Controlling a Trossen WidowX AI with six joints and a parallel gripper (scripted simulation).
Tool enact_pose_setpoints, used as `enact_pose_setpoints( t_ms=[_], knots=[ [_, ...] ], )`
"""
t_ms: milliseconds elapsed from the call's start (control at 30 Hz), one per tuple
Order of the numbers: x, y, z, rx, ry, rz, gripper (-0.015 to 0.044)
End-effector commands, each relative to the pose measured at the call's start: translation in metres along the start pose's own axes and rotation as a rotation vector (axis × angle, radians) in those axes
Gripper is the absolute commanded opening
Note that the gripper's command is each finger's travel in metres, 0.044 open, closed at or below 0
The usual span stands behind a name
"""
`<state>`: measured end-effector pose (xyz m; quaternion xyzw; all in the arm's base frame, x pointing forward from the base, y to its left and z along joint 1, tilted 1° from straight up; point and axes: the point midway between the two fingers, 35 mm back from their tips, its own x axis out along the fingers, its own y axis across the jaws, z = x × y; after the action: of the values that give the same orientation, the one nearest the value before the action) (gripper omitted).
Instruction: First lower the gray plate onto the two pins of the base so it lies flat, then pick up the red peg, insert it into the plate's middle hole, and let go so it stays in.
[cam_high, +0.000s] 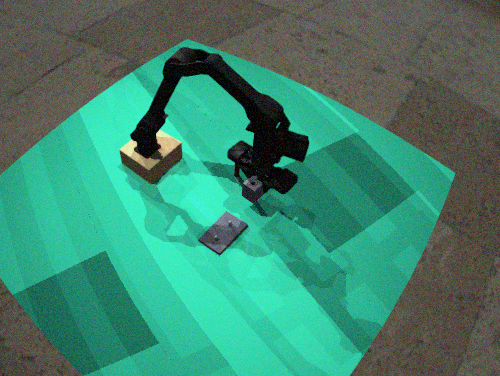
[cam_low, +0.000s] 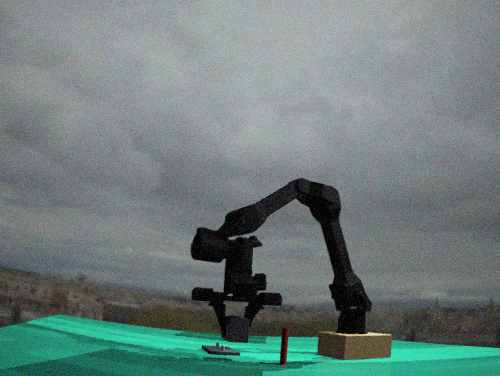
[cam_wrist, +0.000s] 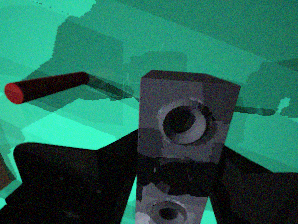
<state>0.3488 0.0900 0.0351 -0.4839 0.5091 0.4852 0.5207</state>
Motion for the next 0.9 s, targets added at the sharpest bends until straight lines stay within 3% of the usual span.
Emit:
enact_pose_setpoints(
  t_ms=[0, 867],
  knots=[
    [-0.017, -0.001, 0.002, 0.003, -0.006, -0.013, 0.0000],
    [-0.088, 0.012, 0.002, 0.003, -0.006, -0.012, 0.0000]
  ],
)
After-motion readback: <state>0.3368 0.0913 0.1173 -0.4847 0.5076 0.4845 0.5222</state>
